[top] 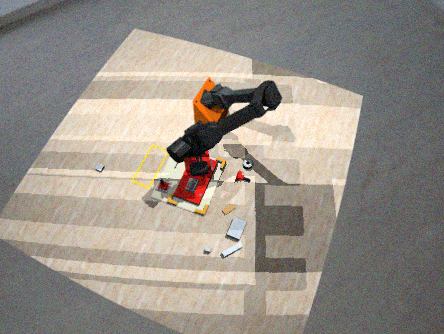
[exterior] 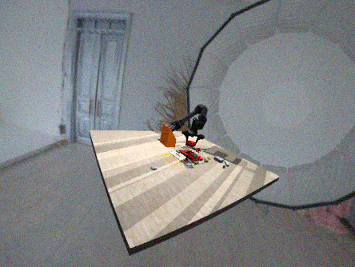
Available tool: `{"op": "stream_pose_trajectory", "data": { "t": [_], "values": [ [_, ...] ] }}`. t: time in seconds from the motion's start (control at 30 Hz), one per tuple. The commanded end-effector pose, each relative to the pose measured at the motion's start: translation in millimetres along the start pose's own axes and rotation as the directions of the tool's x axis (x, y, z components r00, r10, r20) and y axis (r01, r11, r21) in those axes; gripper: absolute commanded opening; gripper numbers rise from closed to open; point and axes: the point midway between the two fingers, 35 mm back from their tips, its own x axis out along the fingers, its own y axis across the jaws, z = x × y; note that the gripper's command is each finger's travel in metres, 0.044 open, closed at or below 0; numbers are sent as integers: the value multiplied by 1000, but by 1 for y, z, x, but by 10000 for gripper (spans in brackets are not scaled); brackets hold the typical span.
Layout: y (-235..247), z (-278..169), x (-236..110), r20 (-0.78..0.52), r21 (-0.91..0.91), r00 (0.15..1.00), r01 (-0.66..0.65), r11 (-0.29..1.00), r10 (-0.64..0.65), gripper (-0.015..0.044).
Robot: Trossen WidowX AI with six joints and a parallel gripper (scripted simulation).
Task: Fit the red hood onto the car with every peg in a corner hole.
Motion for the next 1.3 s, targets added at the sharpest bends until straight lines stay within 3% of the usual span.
{"op": "stream_pose_trajectory", "data": {
  "t": [0.0,0.57,1.27],
  "values": [
    [7,3,-2,0,-83,1000,-7,997,7,0],
    [28,15,-3,2,-450,1000,-8,893,10,0],
    [50,30,-3,4,-798,1000,-5,602,14,0]
  ]
}}
